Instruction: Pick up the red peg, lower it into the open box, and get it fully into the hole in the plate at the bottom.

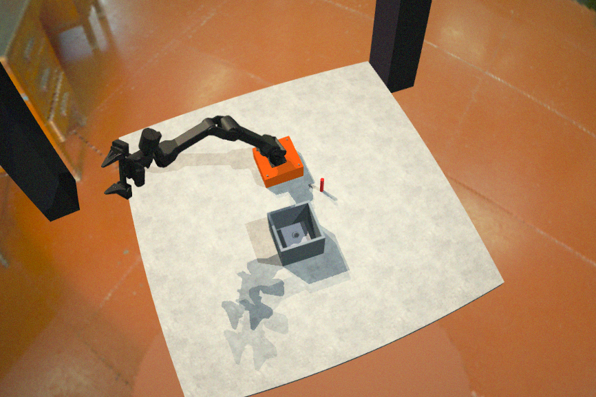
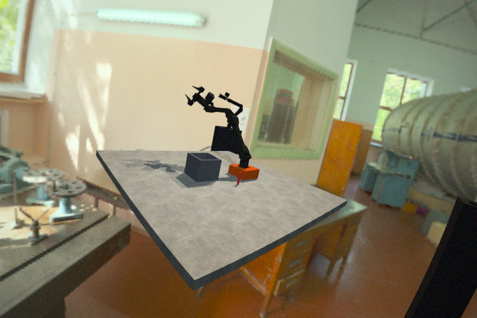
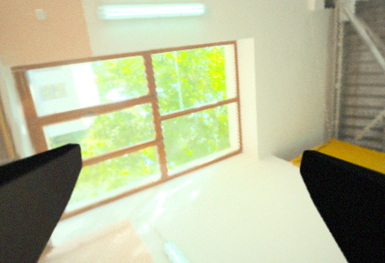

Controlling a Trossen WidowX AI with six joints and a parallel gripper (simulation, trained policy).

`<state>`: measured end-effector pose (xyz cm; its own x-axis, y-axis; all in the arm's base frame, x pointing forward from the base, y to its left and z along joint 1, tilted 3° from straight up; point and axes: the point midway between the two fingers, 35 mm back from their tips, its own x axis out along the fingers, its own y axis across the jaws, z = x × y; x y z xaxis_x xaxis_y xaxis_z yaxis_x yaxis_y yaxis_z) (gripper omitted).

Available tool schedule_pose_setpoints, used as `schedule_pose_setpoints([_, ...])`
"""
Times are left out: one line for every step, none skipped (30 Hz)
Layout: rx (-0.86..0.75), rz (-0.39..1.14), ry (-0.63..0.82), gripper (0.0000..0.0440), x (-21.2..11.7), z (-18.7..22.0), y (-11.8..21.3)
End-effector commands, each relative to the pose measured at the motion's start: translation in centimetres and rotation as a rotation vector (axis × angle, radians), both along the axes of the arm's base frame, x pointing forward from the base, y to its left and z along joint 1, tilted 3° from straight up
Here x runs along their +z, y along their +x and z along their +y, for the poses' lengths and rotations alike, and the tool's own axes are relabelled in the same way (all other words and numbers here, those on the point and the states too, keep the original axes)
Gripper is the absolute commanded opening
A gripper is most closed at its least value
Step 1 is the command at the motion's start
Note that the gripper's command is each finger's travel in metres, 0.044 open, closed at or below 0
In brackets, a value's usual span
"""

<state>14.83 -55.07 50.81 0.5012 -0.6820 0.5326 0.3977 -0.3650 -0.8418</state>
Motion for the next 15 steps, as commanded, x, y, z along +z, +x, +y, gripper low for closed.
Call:
schedule_pose_setpoints([0.044,-0.046,0.062,0.044,0.1,0.6,1.5])
schedule_pose_setpoints([0.06,-0.061,0.081,0.044,0.1,0.9,2.1])
schedule_pose_setpoints([0.076,-0.076,0.101,0.044,0.2,1.1,2.6])
schedule_pose_setpoints([0.092,-0.09,0.121,0.044,0.2,1.4,3.2])
schedule_pose_setpoints([0.108,-0.105,0.141,0.044,0.2,1.7,3.7])
schedule_pose_setpoints([0.124,-0.119,0.161,0.044,0.2,2.0,4.2])
schedule_pose_setpoints([0.14,-0.134,0.181,0.044,0.3,2.2,4.8])
schedule_pose_setpoints([0.156,-0.148,0.201,0.044,0.3,2.5,5.3])
schedule_pose_setpoints([0.172,-0.162,0.222,0.044,0.3,2.9,5.9])
schedule_pose_setpoints([0.187,-0.177,0.242,0.044,0.3,3.2,6.4])
schedule_pose_setpoints([0.203,-0.191,0.263,0.044,0.3,3.5,6.9])
schedule_pose_setpoints([0.219,-0.205,0.284,0.044,0.3,3.8,7.4])
schedule_pose_setpoints([0.235,-0.219,0.305,0.044,0.3,4.2,7.9])
schedule_pose_setpoints([0.251,-0.233,0.326,0.044,0.3,4.5,8.5])
schedule_pose_setpoints([0.267,-0.247,0.347,0.044,0.3,4.9,9.0])
